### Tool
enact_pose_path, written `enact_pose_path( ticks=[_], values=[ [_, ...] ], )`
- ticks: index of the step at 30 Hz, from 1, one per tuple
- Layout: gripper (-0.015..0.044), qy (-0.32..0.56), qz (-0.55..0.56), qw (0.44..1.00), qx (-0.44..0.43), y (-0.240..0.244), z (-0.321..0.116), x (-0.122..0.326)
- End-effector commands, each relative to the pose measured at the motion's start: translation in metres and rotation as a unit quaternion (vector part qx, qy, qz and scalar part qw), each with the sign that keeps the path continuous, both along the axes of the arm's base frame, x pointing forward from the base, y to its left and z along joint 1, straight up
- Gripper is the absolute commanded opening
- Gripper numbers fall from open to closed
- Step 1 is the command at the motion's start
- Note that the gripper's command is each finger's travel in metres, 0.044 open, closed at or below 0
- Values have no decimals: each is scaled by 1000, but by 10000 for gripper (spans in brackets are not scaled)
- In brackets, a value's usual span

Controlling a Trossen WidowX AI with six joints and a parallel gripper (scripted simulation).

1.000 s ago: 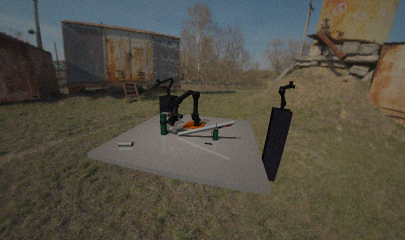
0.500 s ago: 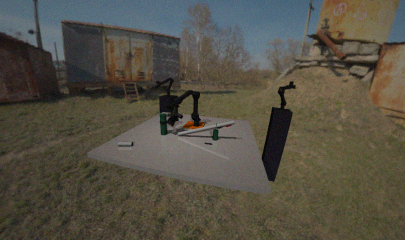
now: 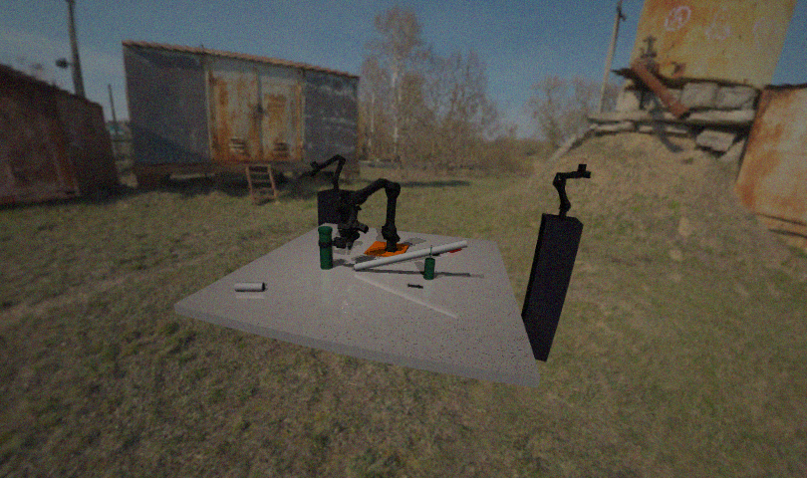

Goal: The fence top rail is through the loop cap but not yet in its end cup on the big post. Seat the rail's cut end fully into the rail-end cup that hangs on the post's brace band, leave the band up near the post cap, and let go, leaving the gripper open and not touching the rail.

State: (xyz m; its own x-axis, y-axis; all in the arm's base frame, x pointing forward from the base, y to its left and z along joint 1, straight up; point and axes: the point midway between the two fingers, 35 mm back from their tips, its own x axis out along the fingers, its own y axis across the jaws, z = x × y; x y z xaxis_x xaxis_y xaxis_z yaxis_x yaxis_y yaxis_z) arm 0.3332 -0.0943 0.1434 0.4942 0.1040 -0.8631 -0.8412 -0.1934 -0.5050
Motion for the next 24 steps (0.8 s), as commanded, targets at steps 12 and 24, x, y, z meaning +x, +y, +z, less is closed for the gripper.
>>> enact_pose_path(
  ticks=[12,24],
  values=[
    [440,25,-218,968,118,56,47,-7],
    [440,52,-562,766,308,118,97,-37]
  ],
)
